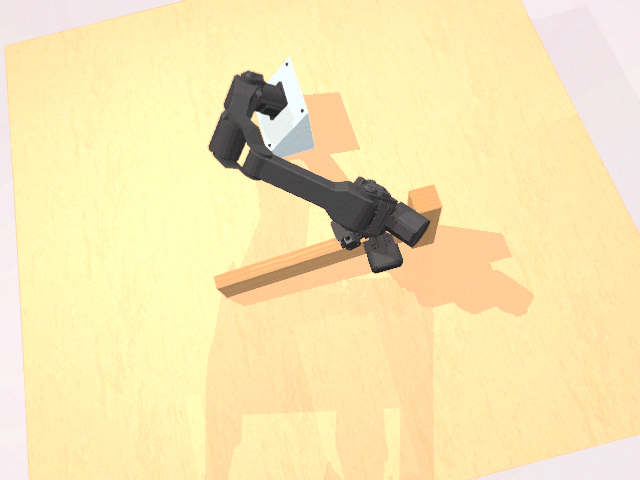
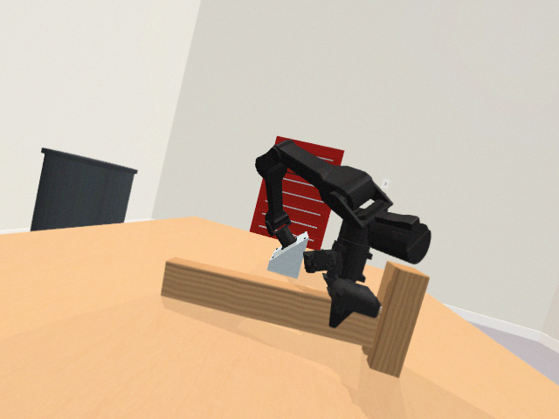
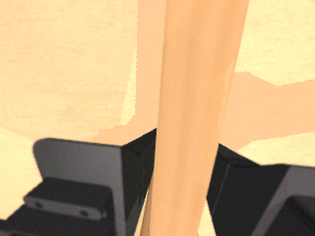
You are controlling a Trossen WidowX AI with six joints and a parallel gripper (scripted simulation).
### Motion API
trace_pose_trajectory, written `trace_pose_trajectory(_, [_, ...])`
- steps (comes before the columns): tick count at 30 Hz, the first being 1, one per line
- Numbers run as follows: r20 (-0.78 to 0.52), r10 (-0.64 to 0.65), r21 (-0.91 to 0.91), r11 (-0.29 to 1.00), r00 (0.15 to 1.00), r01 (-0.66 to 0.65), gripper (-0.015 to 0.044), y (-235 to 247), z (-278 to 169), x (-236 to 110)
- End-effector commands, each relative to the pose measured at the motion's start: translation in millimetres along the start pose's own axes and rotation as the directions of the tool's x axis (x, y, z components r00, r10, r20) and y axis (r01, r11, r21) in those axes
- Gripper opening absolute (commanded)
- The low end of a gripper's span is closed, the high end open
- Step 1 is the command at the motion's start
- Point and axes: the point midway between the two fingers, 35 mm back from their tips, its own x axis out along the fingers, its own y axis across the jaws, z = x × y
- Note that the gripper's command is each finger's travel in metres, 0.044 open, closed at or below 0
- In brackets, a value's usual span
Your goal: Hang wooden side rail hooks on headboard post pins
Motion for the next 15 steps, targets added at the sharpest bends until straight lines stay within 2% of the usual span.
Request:
trace_pose_trajectory(1, [-0.007,0.002,-0.003,1.0,1.0,-0.002,0.0,-0.2,-2.1,-0.1])
trace_pose_trajectory(15, [-0.007,0.002,-0.003,1.0,1.0,-0.002,0.0,-0.2,-2.1,2.2])
